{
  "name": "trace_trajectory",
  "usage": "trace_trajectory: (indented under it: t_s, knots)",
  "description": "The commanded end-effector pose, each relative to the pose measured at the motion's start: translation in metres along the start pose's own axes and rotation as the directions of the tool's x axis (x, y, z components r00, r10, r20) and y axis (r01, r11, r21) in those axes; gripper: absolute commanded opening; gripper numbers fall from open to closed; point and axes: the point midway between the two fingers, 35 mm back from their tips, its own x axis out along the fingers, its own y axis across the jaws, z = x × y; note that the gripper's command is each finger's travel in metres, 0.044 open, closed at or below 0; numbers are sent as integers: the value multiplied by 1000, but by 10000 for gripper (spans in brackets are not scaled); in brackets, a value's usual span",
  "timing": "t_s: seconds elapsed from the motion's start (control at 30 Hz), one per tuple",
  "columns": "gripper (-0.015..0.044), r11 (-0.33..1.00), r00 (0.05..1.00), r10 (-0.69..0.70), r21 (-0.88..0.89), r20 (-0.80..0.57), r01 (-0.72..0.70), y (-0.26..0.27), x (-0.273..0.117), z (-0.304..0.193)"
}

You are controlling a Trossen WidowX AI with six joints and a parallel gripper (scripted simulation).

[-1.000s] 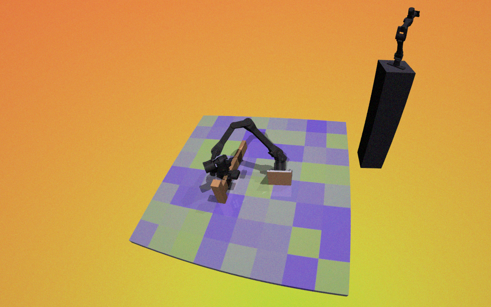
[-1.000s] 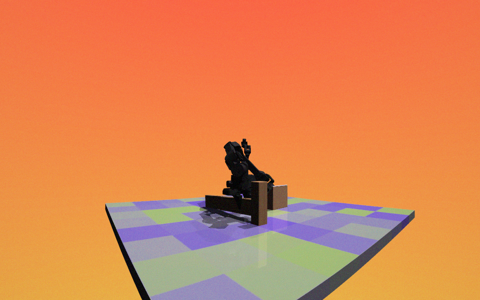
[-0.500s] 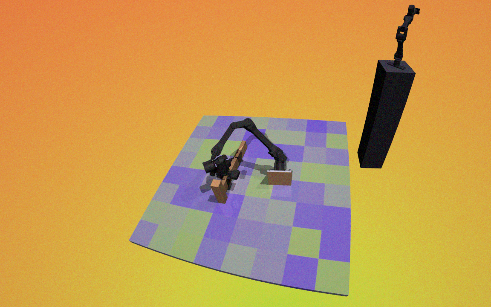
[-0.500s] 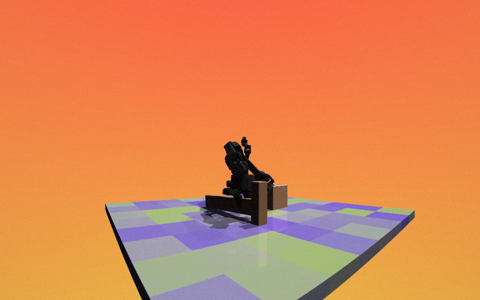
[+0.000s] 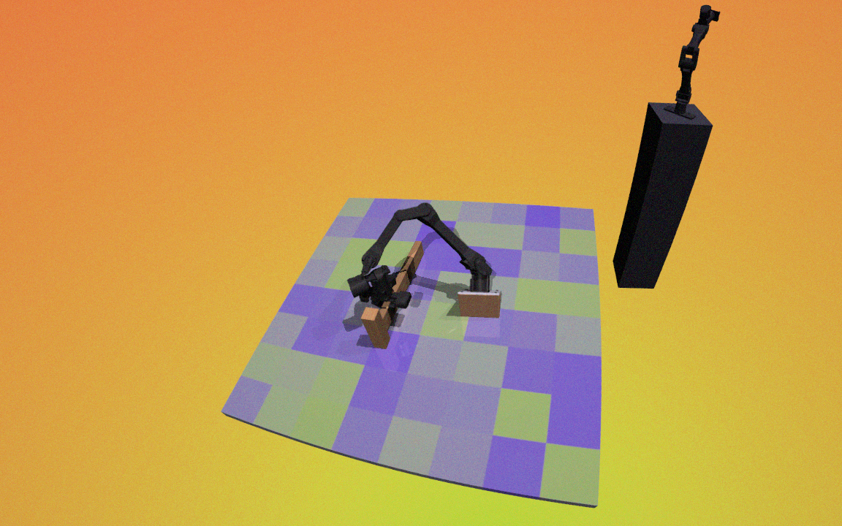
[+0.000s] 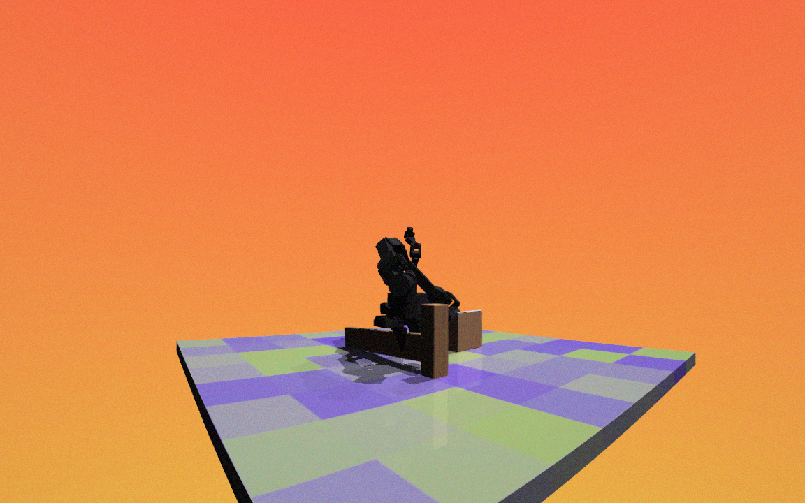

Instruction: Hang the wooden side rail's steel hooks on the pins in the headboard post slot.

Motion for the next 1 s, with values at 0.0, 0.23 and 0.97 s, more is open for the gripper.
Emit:
trace_trajectory:
  t_s: [0.0, 0.23, 0.97]
  knots:
    - [0, 1000, 1000, 9, 0, -7, -9, 1, -4, -4]
    - [0, 1000, 1000, 9, 0, -7, -9, 1, -5, -4]
    - [0, 1000, 1000, 9, 0, -7, -9, 0, -2, -5]
